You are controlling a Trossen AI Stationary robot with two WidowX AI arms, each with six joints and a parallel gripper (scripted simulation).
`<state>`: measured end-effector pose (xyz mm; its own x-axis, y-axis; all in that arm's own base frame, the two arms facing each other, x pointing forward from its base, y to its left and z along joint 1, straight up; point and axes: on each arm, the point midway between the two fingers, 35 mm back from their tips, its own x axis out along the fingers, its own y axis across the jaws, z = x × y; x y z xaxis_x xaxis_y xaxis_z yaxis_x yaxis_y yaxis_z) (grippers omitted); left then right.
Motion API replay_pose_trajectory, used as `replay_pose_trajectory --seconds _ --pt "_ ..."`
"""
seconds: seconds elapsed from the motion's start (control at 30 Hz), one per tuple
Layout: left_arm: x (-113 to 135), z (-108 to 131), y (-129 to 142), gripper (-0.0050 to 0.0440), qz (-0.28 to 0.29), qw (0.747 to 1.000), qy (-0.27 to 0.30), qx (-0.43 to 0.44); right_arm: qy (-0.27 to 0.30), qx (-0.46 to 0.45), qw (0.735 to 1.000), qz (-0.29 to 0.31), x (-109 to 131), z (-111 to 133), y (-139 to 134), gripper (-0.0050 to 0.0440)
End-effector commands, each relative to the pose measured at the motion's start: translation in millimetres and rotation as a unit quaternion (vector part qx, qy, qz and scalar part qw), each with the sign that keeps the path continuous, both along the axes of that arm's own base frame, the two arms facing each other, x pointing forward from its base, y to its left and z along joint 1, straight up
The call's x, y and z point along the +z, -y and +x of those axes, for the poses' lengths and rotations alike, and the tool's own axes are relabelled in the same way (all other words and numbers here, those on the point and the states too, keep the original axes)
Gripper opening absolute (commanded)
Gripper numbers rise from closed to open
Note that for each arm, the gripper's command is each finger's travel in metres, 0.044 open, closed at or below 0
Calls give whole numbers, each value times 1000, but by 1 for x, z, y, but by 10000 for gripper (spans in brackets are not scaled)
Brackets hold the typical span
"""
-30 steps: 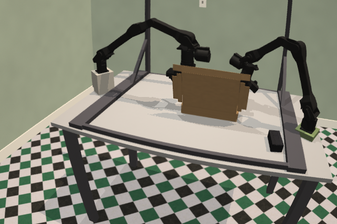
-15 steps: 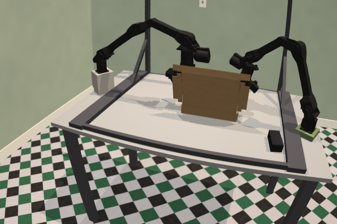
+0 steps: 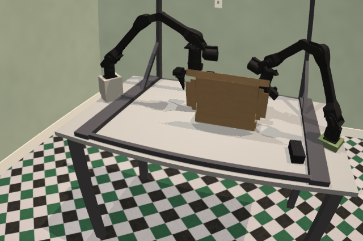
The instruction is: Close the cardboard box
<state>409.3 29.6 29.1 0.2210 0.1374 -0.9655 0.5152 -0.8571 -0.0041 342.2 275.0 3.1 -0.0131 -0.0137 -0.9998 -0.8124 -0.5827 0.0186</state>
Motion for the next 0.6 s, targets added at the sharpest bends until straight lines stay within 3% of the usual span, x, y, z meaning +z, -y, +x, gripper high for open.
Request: replay_pose_trajectory --seconds 0.0,0.1,0.23,0.4,0.47,0.57 --pt "10 4 1 58 -2 1000 15 1 22 -6 1000 17 19 -2 -2 437" --pt "23 5 1 58 -2 1000 15 1 22 -6 1000 17 19 -2 -2 365" --pt "63 5 0 58 -2 1000 15 1 22 -6 1000 17 19 -2 -2 269" --pt "66 5 0 58 -2 1000 15 1 22 -6 1000 17 19 -2 -2 149" --pt "66 5 0 58 -2 1000 15 1 22 -6 1000 17 19 -2 -2 149" --pt "66 5 0 58 -2 1000 15 1 22 -6 1000 17 19 -2 -2 77"
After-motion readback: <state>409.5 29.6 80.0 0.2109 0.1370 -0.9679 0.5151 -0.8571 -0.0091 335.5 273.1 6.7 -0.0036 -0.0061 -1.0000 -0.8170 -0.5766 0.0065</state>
